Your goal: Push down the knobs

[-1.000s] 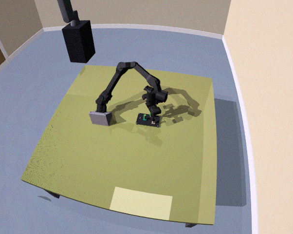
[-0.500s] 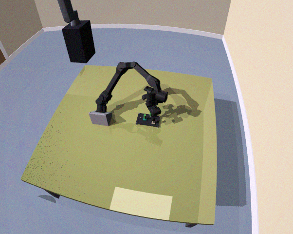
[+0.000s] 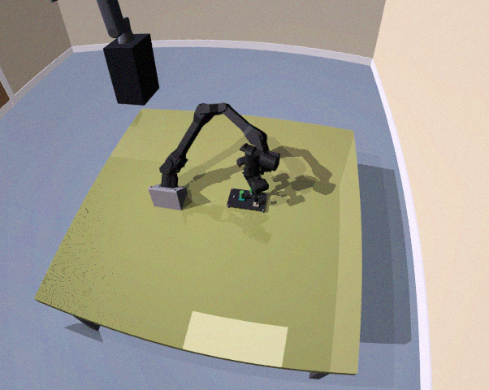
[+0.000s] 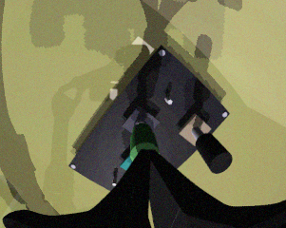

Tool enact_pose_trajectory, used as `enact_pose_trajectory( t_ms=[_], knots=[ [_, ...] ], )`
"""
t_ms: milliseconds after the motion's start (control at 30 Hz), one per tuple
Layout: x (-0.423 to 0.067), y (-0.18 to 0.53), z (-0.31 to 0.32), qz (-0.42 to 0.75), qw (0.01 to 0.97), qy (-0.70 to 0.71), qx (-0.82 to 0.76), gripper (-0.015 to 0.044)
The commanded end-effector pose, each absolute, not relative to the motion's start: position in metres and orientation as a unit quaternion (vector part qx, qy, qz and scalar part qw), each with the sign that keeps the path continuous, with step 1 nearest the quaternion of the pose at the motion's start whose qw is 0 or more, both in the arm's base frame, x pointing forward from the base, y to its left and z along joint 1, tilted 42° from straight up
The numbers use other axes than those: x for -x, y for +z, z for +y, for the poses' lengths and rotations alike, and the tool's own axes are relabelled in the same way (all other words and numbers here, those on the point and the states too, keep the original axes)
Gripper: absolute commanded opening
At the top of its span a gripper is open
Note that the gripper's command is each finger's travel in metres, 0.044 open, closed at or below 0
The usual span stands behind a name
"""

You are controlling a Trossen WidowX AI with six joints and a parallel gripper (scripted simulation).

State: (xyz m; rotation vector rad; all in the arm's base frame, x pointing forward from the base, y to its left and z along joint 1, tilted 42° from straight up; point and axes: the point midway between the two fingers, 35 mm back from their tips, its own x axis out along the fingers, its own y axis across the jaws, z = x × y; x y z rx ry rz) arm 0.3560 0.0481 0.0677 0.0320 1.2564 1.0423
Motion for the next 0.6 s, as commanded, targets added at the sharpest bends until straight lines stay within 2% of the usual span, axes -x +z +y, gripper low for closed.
enact_pose_trajectory(
  t_ms=[0,567],
  knots=[
    [-0.3554,0.0671,0.0496,0.561,0.684,0.466,-0.017,0.0],
    [-0.355,0.0633,0.0529,0.561,0.684,0.466,-0.017,0.0]
  ],
)
